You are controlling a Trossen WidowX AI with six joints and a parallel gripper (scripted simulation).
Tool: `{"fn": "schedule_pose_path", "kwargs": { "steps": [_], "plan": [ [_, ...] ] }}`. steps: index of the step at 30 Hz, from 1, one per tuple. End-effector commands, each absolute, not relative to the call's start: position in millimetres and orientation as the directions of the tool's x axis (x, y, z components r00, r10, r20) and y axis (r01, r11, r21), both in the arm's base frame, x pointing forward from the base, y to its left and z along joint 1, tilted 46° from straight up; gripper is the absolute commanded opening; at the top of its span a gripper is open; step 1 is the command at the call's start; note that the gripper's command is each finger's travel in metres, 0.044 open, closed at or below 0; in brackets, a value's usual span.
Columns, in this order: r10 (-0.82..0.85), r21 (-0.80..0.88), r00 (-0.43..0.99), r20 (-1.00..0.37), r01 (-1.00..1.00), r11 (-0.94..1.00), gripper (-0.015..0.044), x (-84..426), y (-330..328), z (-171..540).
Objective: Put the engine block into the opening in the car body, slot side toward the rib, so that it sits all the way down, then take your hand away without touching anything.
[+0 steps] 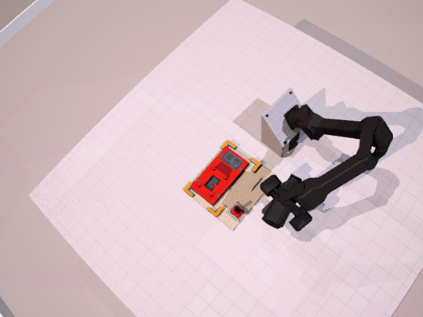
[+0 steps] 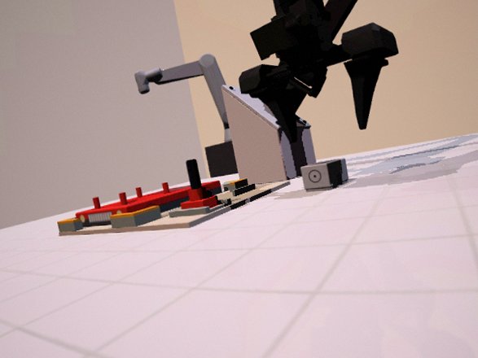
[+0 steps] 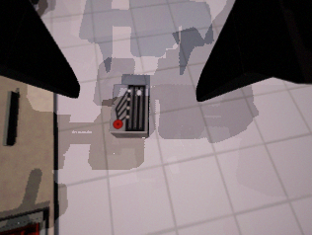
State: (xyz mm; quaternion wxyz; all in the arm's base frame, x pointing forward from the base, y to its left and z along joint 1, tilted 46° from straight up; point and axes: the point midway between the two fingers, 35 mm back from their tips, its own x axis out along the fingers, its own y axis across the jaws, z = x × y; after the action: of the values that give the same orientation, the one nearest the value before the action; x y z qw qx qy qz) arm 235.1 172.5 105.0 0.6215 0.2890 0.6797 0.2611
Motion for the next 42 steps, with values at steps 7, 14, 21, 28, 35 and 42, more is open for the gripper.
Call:
{"fn": "schedule_pose_path", "kwargs": {
  "steps": [7, 14, 21, 28, 35, 42],
  "plan": [
    [0.724, 0.722, -0.055, -0.688, 0.054, 0.690, 0.0440, 232, 174, 88],
    [0.724, 0.722, -0.055, -0.688, 0.054, 0.690, 0.0440, 232, 179, 84],
    [0.724, 0.722, -0.055, -0.688, 0.054, 0.690, 0.0440, 231, 187, 76],
    [0.725, 0.723, -0.055, -0.687, 0.054, 0.689, 0.0440, 230, 194, 69],
    [0.725, 0.723, -0.055, -0.687, 0.054, 0.689, 0.0282, 230, 194, 69],
    [0.725, 0.723, -0.055, -0.687, 0.054, 0.689, 0.0157, 230, 194, 69]
  ]
}}
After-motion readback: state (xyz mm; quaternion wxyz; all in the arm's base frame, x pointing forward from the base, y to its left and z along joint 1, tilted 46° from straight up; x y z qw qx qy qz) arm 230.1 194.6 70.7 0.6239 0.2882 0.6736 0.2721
